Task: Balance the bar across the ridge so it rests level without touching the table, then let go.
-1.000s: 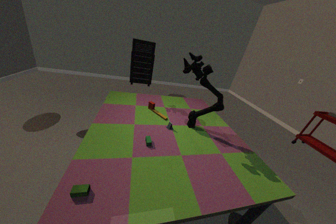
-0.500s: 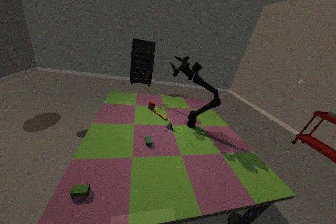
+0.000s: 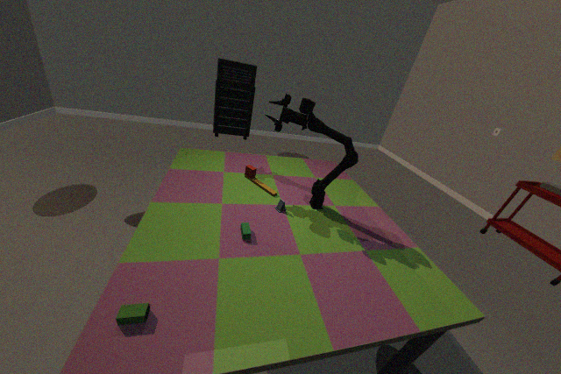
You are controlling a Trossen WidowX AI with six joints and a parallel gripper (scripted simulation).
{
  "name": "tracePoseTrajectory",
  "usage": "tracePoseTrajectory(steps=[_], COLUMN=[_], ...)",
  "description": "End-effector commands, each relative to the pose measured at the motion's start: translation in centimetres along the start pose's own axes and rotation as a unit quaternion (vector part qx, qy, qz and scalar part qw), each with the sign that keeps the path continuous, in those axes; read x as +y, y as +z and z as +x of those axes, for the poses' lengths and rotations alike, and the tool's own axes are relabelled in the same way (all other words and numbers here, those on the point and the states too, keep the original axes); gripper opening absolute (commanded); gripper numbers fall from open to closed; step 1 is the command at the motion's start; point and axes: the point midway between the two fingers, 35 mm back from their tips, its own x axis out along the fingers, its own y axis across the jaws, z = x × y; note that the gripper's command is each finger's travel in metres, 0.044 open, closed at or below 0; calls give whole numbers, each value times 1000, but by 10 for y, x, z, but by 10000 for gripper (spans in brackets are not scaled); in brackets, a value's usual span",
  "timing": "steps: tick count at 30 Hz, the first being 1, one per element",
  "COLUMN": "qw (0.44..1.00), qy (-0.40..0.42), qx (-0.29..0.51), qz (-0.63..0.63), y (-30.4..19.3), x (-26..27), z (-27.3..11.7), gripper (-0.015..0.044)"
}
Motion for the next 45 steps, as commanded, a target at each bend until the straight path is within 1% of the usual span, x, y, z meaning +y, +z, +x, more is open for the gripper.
tracePoseTrajectory(steps=[1,11,22,33,45], qw=[998,971,907,810,676], qy=[49,187,340,481,605], qx=[18,39,22,-40,-151], qz=[-41,-146,-246,-332,-392], y=[-10,-35,-60,-81,-97], x=[19,75,137,194,244], z=[14,39,50,43,22], gripper=[315,315,315,315,315])
